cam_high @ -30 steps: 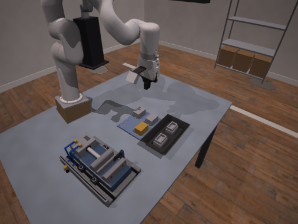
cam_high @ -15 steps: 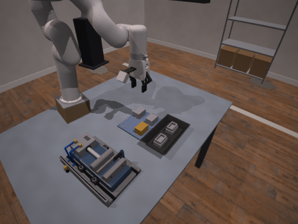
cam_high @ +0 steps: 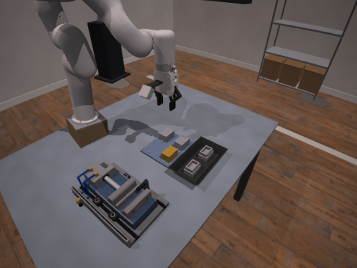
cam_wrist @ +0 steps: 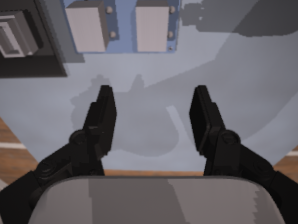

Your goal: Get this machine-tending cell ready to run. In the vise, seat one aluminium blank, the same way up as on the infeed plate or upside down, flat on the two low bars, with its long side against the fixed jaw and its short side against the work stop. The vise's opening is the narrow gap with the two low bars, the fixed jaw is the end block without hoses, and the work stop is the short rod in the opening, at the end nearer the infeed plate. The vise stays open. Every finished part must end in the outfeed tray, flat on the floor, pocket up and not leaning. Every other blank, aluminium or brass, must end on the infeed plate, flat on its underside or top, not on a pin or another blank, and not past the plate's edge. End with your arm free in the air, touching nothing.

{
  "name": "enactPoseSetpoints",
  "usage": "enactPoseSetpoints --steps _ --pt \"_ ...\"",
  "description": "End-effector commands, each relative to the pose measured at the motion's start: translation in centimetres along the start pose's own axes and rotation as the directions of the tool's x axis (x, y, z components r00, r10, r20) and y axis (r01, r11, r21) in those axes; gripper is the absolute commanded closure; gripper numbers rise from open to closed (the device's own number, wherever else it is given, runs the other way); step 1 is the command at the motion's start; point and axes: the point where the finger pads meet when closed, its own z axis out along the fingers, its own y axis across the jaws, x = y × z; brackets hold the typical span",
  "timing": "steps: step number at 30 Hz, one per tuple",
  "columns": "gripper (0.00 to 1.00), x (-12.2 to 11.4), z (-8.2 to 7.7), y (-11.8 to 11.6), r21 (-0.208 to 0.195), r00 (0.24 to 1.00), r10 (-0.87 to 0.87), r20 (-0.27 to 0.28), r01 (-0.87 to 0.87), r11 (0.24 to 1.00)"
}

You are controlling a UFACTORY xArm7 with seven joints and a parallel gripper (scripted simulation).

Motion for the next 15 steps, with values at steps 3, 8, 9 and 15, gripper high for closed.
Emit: enactPoseSetpoints --steps 3,8,9,15 --pt "0.31 -0.06 -0.11 -0.11 0.003 1.0 0.0 0.002 0.0 1.0" --pt "0.31 -0.06 -0.11 -0.11 0.003 1.0 0.0 0.002 0.0 1.0" --pt "0.31 -0.06 -0.11 -0.11 0.003 1.0 0.0 0.002 0.0 1.0" --pt "0.31 -0.06 0.2 -0.1 0.002 1.0 0.0 0.002 0.0 1.0"
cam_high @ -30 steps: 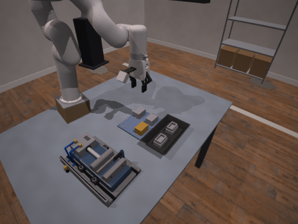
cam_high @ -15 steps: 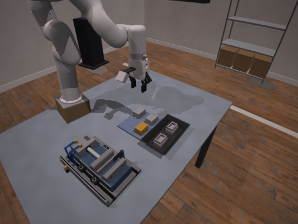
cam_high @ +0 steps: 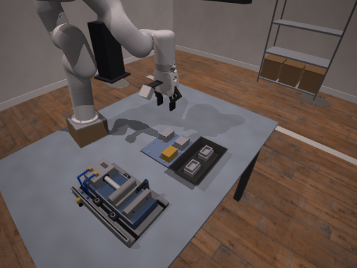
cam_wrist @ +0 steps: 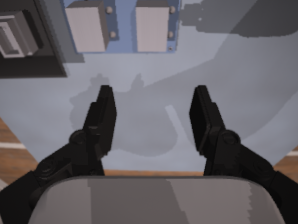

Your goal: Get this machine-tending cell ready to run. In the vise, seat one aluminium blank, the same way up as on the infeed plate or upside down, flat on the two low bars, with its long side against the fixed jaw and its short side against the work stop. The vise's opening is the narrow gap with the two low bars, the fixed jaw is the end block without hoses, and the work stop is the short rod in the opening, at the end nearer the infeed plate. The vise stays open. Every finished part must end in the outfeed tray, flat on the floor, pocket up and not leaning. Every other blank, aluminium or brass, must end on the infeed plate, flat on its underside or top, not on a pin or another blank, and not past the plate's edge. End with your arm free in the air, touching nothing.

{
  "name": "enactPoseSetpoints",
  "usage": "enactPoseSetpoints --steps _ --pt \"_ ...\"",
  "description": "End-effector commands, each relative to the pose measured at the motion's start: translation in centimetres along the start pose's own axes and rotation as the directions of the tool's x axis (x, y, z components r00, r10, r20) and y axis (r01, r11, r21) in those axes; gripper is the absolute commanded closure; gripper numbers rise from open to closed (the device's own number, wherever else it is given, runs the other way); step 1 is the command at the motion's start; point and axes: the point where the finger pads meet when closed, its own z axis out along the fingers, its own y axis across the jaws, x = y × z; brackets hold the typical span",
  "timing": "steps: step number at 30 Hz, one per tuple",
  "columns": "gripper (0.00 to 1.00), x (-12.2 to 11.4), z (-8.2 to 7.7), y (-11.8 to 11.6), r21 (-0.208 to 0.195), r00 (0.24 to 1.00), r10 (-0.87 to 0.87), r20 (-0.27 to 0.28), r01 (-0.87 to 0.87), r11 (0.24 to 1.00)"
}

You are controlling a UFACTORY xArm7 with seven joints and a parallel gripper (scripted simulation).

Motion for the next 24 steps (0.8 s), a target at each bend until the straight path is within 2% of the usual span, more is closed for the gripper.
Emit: enactPoseSetpoints --steps 1,6,17,24 --pt "0.31 -0.1 0.1 -0.1 0.002 1.0 0.0 0.002 0.0 1.0" --pt "0.31 -0.1 1.0 -0.1 0.001 1.0 0.0 0.002 0.0 1.0" --pt "0.31 -0.1 5.6 0.0 0.001 1.0 0.0 0.002 0.0 1.0" --pt "0.31 0.0 6.6 0.0 -0.001 1.0 0.0 0.002 0.0 1.0"
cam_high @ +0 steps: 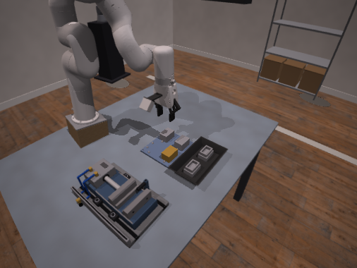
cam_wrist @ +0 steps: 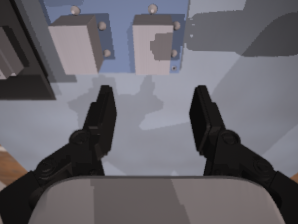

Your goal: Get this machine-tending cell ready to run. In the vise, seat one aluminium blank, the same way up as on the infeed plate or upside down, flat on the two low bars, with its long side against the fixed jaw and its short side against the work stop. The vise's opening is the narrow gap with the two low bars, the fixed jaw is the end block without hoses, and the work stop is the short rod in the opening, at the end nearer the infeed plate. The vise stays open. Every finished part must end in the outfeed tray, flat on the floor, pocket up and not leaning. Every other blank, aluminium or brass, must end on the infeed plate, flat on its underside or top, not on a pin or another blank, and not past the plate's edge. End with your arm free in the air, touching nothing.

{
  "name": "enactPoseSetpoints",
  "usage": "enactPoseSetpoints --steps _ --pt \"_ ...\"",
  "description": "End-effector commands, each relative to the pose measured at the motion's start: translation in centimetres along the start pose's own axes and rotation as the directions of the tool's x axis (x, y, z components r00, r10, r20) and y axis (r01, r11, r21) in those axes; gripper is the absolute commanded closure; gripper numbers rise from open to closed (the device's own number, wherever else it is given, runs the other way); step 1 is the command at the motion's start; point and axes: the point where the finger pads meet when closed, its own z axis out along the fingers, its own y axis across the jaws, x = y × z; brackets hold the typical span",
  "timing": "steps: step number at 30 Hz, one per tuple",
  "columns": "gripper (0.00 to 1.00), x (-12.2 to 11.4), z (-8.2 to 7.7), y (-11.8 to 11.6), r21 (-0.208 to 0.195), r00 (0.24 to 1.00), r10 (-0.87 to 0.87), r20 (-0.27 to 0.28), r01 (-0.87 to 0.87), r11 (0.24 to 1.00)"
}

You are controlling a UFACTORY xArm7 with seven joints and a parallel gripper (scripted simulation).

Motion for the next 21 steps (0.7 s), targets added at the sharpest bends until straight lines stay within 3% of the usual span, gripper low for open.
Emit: enactPoseSetpoints --steps 1,12,21 --pt "0.31 -0.3 1.2 -0.1 -0.015 1.0 -0.003 0.009 0.003 1.0" --pt "0.31 -0.3 2.8 -0.1 -0.013 1.0 -0.003 0.009 0.003 1.0" --pt "0.31 -0.3 5.8 0.0 -0.013 1.0 -0.003 0.009 0.003 1.0"
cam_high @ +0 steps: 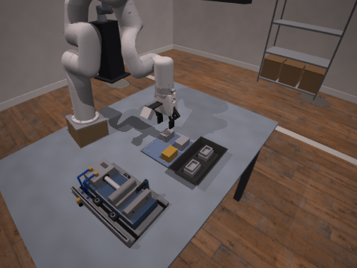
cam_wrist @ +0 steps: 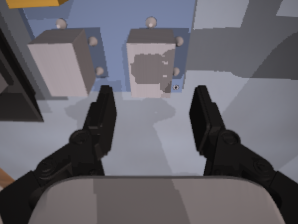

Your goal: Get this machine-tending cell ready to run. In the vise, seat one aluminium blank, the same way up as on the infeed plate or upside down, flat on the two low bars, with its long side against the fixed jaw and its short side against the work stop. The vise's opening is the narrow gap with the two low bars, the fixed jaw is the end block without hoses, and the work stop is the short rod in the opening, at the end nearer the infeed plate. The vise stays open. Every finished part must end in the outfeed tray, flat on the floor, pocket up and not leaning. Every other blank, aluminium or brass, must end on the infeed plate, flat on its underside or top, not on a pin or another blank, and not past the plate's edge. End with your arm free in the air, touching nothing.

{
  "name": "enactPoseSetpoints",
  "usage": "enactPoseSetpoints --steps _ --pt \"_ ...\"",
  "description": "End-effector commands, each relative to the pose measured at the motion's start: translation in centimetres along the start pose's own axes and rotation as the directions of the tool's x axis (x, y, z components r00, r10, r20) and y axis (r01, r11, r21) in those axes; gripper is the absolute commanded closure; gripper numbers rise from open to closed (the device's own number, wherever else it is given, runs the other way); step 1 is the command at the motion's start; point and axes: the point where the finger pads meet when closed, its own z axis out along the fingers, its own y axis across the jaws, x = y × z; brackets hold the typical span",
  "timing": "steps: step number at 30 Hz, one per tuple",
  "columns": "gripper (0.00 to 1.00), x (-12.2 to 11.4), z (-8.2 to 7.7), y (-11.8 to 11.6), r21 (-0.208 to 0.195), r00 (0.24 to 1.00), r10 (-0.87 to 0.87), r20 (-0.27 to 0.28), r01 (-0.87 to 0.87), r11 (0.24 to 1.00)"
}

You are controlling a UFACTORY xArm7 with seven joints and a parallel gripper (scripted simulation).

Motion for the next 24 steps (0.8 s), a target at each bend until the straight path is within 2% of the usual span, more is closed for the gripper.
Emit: enactPoseSetpoints --steps 1,6,24 --pt "0.31 -0.3 1.9 -0.3 -0.024 1.0 -0.004 0.027 0.005 1.0" --pt "0.31 -0.3 3.0 -0.2 -0.024 1.0 -0.004 0.027 0.005 1.0" --pt "0.31 -0.3 3.5 -0.2 -0.024 1.0 -0.004 0.027 0.005 1.0"
